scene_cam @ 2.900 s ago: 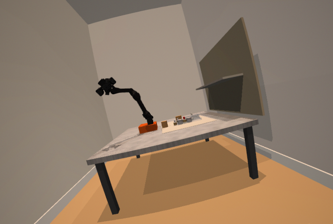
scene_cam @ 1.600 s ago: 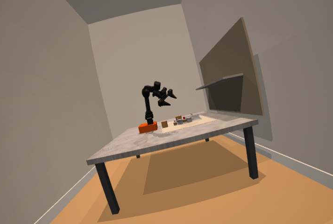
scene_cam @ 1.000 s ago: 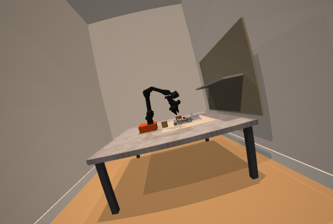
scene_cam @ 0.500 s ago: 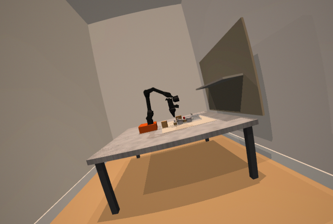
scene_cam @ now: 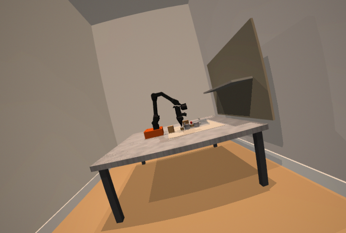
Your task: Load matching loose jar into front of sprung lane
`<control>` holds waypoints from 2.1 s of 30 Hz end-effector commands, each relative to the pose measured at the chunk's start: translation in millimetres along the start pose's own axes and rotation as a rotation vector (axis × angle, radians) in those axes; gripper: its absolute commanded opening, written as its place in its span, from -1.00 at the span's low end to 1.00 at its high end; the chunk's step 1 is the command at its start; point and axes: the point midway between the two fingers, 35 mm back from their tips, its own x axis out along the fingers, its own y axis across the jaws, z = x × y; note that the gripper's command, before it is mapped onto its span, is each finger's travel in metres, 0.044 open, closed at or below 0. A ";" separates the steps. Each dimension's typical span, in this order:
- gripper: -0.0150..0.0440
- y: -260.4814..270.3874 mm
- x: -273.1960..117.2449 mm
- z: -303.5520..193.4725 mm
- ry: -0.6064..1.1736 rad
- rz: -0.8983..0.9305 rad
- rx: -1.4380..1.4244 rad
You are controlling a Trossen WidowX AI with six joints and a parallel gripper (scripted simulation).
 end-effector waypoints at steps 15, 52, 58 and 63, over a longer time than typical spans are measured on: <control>1.00 -0.3 28.1 -0.8 0.003 -0.003 -0.003; -0.49 -8.7 16.1 -11.1 0.013 -0.037 -0.043; -0.49 -12.2 1.4 -15.9 0.049 -0.054 -0.021; -0.49 -6.6 -25.6 -8.0 0.034 -0.037 -0.012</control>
